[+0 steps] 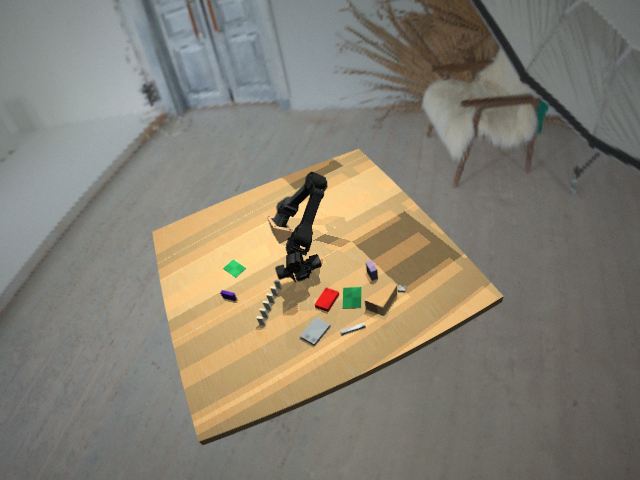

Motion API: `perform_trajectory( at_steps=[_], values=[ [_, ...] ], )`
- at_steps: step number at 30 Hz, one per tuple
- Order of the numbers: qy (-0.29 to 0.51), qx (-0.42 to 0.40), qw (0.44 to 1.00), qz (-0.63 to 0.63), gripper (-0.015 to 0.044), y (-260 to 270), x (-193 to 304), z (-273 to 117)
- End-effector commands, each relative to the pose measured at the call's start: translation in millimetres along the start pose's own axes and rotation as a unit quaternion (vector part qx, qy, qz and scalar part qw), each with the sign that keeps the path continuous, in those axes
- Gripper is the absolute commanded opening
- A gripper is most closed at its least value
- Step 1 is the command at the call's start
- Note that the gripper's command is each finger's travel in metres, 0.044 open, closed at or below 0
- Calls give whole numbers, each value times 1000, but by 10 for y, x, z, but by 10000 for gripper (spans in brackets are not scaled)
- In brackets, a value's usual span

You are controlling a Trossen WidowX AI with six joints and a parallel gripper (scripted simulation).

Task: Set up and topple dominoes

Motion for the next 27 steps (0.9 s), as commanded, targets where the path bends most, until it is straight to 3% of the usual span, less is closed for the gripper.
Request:
perform_trajectory(
  at_steps=[1,4,15,27],
  values=[
    [0,-2,1000,2,177,0,2,4],
    [0,-2,1000,2,107,0,2,4],
    [0,-2,1000,2,107,0,4,-69],
    [0,1,1000,3,107,7,47,-1450]
  ],
)
Point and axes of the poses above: the point midway between the two fingers, 35 mm back from their tips, its own z axis out along the fingers, its own y axis across the jaws, x = y × z, the point moved 9 cm from there along -z, back along the fingers, and after that the axes turned 7 degrees about z, right-handed, at the moved point
